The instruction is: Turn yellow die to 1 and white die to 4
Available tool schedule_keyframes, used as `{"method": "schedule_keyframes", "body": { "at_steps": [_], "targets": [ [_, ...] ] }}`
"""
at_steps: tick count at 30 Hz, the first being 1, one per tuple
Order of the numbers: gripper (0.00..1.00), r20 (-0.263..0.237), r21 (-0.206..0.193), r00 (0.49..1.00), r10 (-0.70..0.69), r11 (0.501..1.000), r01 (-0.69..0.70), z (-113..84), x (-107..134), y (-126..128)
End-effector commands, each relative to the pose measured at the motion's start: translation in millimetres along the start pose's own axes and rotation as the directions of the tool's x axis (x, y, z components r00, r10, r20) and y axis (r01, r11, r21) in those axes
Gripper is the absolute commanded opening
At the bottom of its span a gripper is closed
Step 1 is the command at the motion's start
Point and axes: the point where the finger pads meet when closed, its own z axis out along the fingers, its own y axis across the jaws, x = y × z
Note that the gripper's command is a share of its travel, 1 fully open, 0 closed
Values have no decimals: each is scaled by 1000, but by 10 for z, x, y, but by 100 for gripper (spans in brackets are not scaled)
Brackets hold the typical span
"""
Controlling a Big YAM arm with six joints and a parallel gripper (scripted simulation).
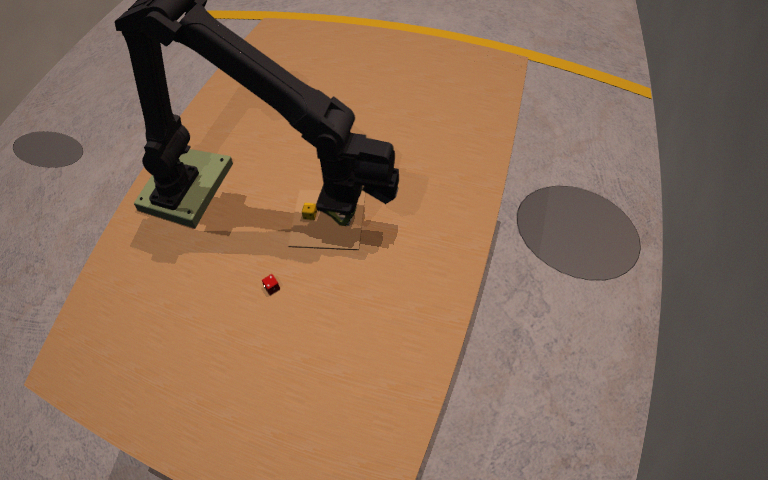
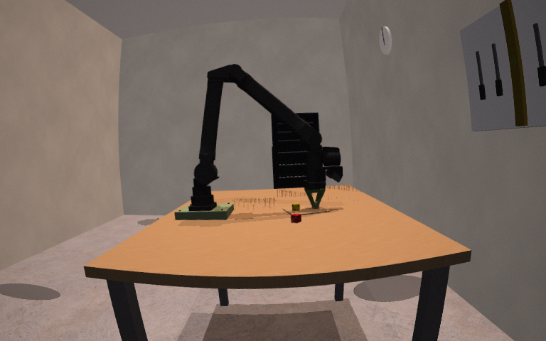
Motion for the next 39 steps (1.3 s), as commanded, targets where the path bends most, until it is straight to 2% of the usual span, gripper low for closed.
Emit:
{"method": "schedule_keyframes", "body": {
  "at_steps": [1,6,10,39],
  "targets": [
    [20,33,1,999,-3,1000,3,-48,-96,68],
    [20,10,1,1000,-2,1000,2,33,-35,66],
    [20,27,1,1000,-3,1000,3,-28,-93,68],
    [20,28,1,1000,-3,1000,3,-29,-96,68]
  ]
}}
